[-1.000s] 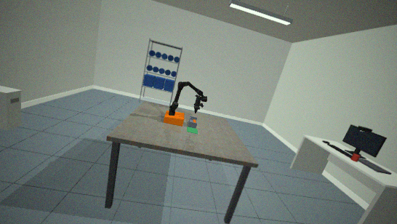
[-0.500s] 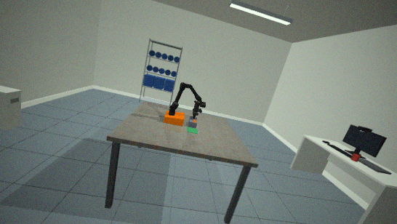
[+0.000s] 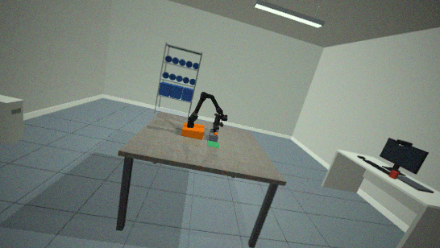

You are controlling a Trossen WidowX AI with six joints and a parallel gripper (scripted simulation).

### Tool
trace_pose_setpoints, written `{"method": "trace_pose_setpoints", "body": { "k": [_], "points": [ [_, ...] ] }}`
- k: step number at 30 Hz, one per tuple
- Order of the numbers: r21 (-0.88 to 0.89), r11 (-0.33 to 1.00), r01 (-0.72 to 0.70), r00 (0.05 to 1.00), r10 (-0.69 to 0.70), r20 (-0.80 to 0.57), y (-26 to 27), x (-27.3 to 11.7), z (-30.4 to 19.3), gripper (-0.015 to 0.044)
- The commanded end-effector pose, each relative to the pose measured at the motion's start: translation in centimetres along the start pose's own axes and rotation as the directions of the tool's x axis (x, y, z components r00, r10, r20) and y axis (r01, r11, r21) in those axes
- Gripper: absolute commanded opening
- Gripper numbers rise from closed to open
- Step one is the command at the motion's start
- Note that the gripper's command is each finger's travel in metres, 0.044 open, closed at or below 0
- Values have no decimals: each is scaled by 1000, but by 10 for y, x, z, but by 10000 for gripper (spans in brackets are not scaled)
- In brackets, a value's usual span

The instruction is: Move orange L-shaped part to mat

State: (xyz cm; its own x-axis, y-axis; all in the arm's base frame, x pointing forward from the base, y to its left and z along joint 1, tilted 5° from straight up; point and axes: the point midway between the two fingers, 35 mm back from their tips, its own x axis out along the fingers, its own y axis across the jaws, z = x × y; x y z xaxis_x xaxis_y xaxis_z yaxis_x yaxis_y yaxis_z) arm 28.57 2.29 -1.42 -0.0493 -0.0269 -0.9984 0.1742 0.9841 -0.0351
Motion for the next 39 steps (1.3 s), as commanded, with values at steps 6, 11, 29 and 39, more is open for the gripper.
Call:
{"method": "trace_pose_setpoints", "body": {
  "k": [6, 11, 29, 39],
  "points": [
    [2, 1000, 1, 1000, -1, -4, -1, 13, -2, 180],
    [2, 1000, 1, 1000, -1, -4, -1, 13, -2, 180],
    [2, 1000, 0, 1000, 0, -4, 12, 0, -2, 180],
    [2, 1000, 1, 1000, -1, -3, 0, -94, 0, 180]
  ]
}}
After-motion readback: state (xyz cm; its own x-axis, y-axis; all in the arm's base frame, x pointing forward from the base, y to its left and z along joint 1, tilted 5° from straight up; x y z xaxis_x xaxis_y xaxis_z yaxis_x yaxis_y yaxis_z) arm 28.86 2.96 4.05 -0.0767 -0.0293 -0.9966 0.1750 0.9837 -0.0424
